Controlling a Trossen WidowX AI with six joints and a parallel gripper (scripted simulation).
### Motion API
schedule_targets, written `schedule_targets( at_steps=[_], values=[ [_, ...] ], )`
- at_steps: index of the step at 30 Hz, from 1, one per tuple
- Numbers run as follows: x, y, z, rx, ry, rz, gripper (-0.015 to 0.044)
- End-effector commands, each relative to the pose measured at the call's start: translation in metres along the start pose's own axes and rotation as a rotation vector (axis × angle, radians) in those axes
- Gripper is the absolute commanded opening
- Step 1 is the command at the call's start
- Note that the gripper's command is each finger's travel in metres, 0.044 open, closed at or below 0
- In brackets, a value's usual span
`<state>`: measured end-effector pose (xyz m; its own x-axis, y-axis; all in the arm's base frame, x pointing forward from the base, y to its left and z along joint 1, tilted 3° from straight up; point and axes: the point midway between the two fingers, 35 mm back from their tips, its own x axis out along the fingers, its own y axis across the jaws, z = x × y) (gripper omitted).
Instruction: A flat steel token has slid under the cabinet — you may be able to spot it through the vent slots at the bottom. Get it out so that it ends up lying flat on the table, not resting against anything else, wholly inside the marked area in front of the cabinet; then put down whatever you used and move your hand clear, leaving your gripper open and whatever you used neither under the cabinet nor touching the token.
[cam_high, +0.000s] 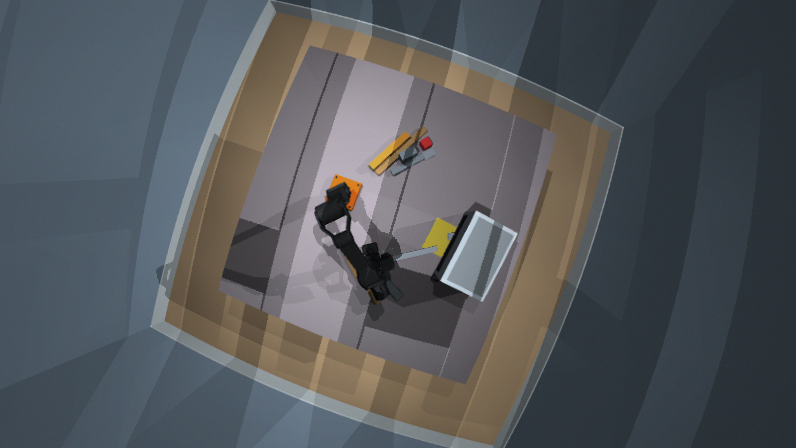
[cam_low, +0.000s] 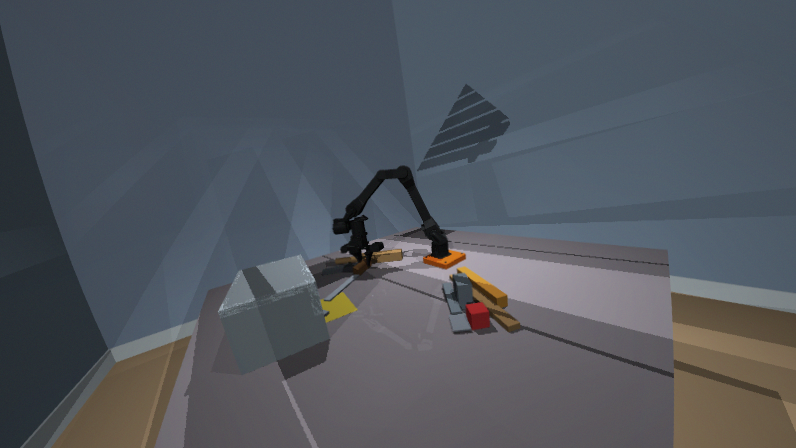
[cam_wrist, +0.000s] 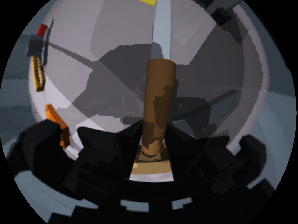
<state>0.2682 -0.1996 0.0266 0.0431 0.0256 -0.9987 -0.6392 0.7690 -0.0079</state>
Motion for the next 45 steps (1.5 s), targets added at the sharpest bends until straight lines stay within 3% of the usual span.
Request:
schedule_targets(
  at_steps=[1,10,17,22,25,42,45],
  values=[
    [-0.001,-0.002,0.007,0.001,-0.002,-0.004,0.0000],
    [-0.001,-0.002,0.017,0.001,-0.003,-0.004,0.0000],
    [0.000,-0.001,0.015,-0.002,-0.001,-0.001,0.0184],
    [0.000,-0.001,0.015,-0.002,-0.001,-0.002,0.0200],
    [0.000,-0.001,0.015,-0.002,-0.003,-0.004,0.0270],
    [0.005,0.000,0.013,-0.003,-0.003,-0.004,0.0270],
    [0.002,0.001,0.015,-0.003,-0.004,-0.003,0.0249]
  ],
)
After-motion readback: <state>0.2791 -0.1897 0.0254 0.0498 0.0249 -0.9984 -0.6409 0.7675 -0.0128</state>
